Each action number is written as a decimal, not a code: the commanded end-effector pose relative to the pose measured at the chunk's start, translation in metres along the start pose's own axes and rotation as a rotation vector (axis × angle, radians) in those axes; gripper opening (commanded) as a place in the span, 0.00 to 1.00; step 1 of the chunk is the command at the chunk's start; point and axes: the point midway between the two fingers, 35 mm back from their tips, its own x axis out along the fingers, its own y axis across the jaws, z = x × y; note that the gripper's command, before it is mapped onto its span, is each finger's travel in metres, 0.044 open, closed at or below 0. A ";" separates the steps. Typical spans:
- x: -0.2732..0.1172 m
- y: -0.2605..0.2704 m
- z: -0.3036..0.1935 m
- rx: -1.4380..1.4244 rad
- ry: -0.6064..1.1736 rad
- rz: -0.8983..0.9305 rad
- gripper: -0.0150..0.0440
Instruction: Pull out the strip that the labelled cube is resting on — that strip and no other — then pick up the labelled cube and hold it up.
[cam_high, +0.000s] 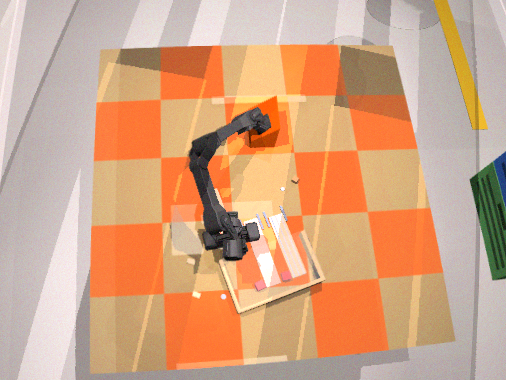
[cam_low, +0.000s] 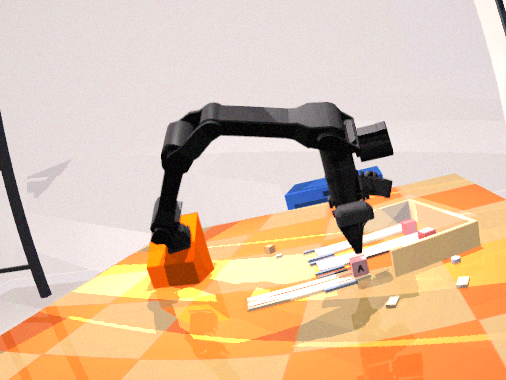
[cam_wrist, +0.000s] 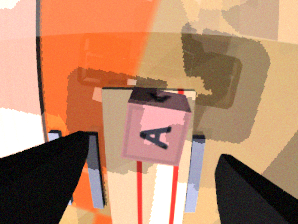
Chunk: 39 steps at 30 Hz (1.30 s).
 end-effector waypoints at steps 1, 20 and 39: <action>0.008 0.000 0.000 -0.005 0.003 -0.002 0.68; 0.039 0.000 -0.001 -0.005 0.003 -0.004 0.68; 0.042 -0.002 -0.001 0.002 0.002 -0.006 0.42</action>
